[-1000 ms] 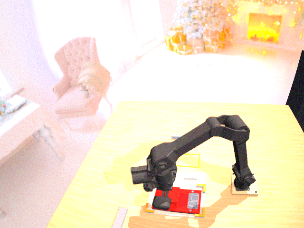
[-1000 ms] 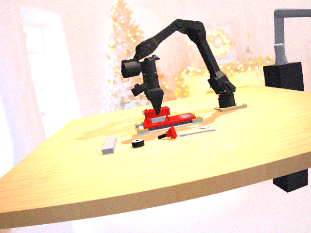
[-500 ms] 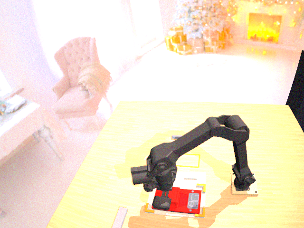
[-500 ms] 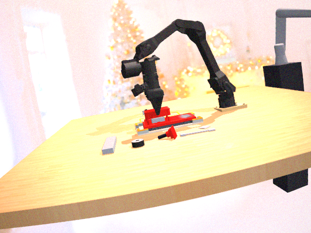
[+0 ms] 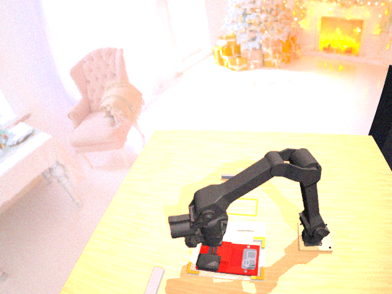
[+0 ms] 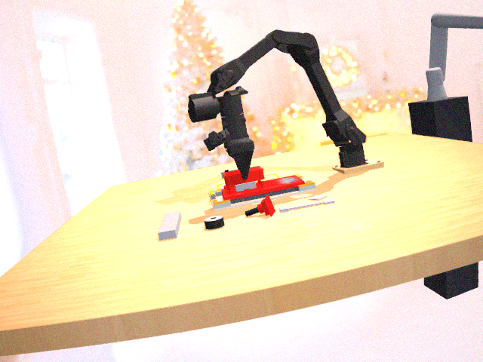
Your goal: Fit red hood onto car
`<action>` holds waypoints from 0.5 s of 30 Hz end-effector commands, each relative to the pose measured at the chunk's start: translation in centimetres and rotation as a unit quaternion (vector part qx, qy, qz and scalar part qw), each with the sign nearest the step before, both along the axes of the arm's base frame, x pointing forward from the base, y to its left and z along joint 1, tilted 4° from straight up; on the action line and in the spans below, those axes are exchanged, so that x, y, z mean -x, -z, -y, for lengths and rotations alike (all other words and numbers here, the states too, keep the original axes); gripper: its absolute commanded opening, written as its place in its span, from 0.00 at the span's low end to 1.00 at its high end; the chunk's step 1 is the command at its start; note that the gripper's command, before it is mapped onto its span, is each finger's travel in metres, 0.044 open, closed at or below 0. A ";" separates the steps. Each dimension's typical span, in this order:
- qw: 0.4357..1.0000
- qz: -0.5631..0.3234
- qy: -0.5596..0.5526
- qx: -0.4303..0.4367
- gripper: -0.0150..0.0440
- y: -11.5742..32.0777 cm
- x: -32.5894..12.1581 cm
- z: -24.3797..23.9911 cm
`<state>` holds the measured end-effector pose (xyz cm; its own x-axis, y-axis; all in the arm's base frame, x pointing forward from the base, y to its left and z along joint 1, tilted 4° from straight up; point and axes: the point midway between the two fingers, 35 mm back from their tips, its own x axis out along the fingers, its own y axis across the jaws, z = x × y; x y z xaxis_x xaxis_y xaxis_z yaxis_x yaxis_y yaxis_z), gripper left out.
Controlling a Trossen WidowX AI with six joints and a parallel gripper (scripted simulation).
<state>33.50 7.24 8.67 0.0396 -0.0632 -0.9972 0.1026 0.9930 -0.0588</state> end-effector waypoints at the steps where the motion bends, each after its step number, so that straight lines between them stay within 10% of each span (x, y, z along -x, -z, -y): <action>1: 1.000 0.001 -0.002 0.002 0.25 0.1 -0.1 0.1; 15: 1.000 0.001 -0.002 0.002 0.25 0.6 -0.1 0.1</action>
